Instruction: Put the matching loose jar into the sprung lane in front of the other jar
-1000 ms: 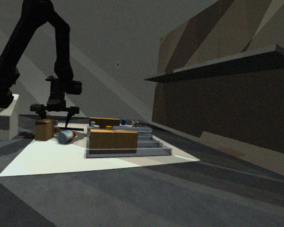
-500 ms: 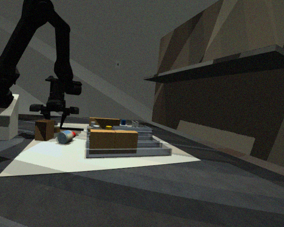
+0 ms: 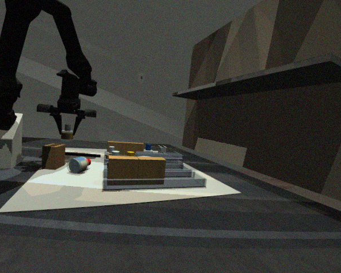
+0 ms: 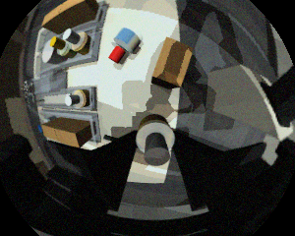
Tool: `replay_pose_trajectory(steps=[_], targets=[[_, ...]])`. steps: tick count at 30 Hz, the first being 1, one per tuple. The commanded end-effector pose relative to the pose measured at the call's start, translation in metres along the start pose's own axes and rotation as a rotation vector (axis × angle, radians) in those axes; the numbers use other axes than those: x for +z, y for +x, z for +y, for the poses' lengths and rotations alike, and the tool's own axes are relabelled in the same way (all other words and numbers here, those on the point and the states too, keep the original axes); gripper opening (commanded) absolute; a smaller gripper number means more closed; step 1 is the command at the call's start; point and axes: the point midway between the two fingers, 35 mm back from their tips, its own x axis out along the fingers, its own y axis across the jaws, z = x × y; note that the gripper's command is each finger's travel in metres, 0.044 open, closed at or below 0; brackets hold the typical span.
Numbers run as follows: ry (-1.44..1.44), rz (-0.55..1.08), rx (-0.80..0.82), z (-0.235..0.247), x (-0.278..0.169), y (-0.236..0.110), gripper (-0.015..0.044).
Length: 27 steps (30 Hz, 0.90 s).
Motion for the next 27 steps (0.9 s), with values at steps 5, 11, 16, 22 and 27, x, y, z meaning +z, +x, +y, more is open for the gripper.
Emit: replay_pose_trajectory(steps=[5,11,16,22,27], targets=[[0.006,0.004,0.005,-0.004,0.002,-0.029,0.0000],[-0.087,0.008,0.006,0.004,0.002,-0.027,0.0000],[-0.220,0.012,0.007,0.014,0.003,-0.025,0.0000],[-0.379,0.016,0.010,0.027,0.004,-0.021,0.0000],[-0.511,0.017,0.013,0.038,0.006,-0.017,0.0000]])
